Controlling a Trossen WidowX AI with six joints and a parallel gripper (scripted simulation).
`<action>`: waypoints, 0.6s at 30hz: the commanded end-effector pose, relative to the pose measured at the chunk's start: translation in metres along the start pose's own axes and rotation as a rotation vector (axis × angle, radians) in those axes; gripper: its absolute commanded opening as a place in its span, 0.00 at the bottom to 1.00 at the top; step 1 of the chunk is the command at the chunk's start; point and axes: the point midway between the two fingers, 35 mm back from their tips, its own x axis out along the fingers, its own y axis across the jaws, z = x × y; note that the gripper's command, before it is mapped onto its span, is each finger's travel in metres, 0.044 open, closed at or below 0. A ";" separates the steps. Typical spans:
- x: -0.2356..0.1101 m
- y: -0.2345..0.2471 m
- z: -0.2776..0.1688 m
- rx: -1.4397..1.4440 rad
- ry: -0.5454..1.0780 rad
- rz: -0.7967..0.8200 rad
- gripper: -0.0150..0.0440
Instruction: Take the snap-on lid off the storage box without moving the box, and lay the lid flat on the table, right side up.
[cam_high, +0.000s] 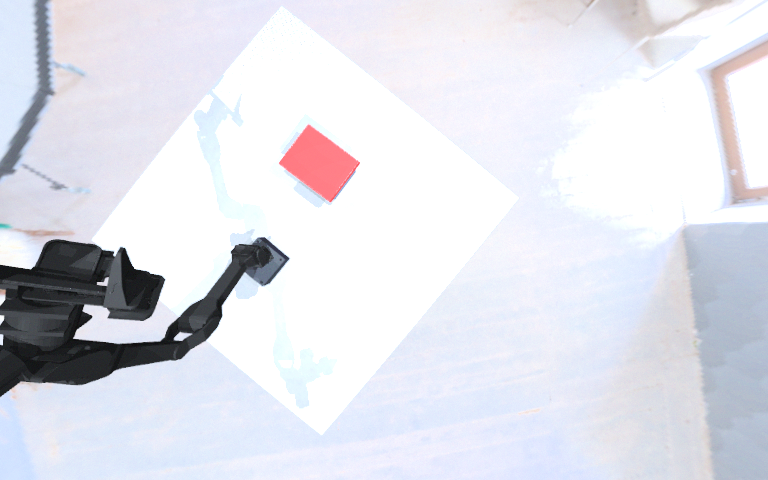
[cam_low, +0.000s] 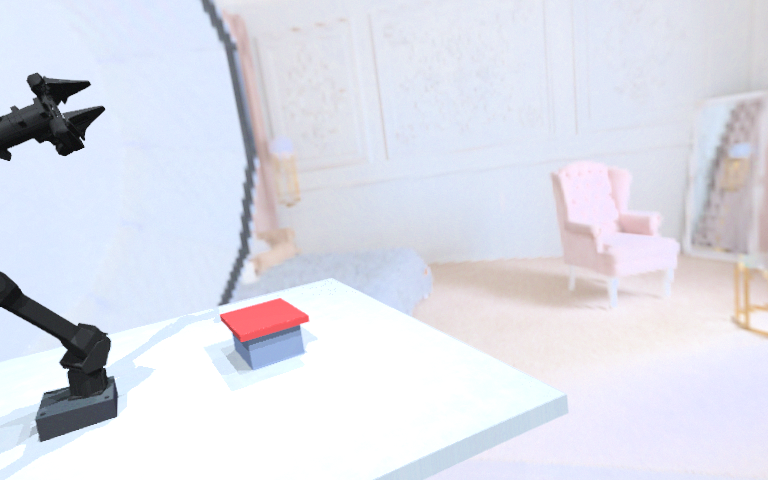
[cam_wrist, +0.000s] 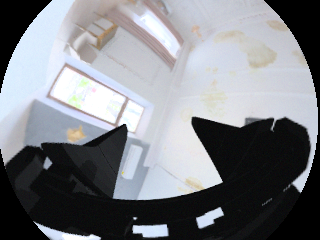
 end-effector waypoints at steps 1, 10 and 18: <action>0.001 0.000 0.002 0.013 -0.003 0.001 0.89; 0.031 0.015 0.088 0.690 -0.126 0.111 0.65; 0.044 0.038 0.148 1.145 -0.157 0.258 0.65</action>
